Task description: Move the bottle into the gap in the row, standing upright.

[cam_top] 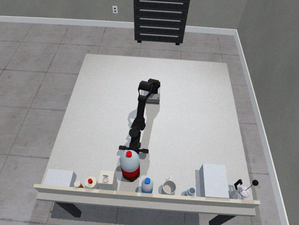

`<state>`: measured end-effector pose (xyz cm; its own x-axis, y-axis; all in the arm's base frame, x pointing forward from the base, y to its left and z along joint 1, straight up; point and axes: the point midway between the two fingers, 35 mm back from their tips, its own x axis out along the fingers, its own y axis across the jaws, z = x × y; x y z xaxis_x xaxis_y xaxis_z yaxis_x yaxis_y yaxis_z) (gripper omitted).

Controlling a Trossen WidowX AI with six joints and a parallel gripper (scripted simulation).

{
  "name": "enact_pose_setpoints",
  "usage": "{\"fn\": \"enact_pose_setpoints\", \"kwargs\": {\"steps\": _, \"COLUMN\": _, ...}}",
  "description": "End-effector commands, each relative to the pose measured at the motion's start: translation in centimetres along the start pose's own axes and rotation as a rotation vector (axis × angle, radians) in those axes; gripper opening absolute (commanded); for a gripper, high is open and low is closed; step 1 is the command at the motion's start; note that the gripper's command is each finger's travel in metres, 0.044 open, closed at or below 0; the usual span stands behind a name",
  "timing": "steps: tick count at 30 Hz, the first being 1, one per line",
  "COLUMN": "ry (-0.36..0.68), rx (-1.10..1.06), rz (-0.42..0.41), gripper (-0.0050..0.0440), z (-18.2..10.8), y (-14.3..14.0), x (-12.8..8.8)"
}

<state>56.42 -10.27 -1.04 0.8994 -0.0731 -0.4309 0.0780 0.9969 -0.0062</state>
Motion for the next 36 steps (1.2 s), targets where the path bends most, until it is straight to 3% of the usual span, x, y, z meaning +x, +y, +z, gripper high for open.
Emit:
{"fn": "enact_pose_setpoints", "kwargs": {"steps": 1, "ry": -0.037, "rx": -0.003, "rz": 0.002, "gripper": -0.005, "z": 1.75, "y": 0.31, "x": 0.26}}
{"fn": "enact_pose_setpoints", "kwargs": {"steps": 36, "ry": -0.033, "rx": -0.001, "rz": 0.001, "gripper": -0.005, "z": 1.97, "y": 0.14, "x": 1.13}}
